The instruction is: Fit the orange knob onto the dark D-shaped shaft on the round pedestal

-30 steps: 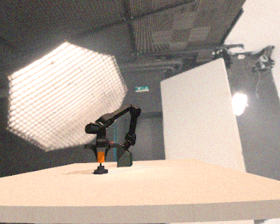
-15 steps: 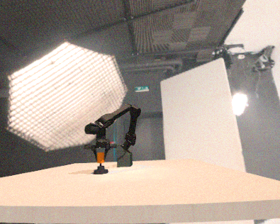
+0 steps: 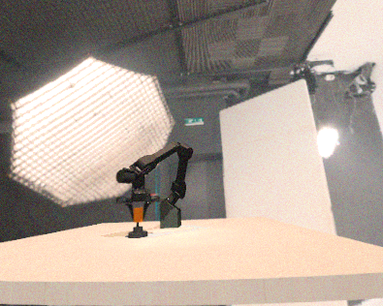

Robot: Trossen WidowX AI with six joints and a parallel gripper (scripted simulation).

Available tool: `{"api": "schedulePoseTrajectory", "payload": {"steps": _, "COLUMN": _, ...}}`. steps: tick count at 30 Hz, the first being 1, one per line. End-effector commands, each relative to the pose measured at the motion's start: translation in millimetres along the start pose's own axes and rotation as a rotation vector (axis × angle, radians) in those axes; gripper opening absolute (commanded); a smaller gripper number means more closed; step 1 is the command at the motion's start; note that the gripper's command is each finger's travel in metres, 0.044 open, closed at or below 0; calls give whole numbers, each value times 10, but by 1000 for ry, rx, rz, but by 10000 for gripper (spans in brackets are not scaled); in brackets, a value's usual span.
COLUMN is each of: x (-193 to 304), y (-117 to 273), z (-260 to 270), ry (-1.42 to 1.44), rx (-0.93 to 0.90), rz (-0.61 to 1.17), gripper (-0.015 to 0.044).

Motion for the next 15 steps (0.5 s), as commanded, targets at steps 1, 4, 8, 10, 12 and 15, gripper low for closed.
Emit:
{"api": "schedulePoseTrajectory", "payload": {"steps": 1, "x": -21, "y": 31, "z": 10, "ry": 6, "rx": 5, "rz": -4, "gripper": 0}}
{"api": "schedulePoseTrajectory", "payload": {"steps": 4, "x": -32, "y": 23, "z": 7, "ry": 6, "rx": 5, "rz": -4, "gripper": 0}}
{"api": "schedulePoseTrajectory", "payload": {"steps": 8, "x": -53, "y": 11, "z": -3, "ry": 6, "rx": 5, "rz": -4, "gripper": 0}}
{"api": "schedulePoseTrajectory", "payload": {"steps": 10, "x": -58, "y": 5, "z": -10, "ry": 6, "rx": 5, "rz": -5, "gripper": 0}}
{"api": "schedulePoseTrajectory", "payload": {"steps": 12, "x": -58, "y": -3, "z": -14, "ry": 6, "rx": 5, "rz": -5, "gripper": 0}}
{"api": "schedulePoseTrajectory", "payload": {"steps": 15, "x": -55, "y": -14, "z": -18, "ry": 6, "rx": 5, "rz": -5, "gripper": 0}}
Point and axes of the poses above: the point midway between the two fingers, 35 mm back from their tips, its own y axis back along the fingers, its own z axis across the jaws, x = y × z, the point moved 2 cm from there along y, back along the fingers, and after that the axes turned 1 degree about -y, right-handed, at the moved point
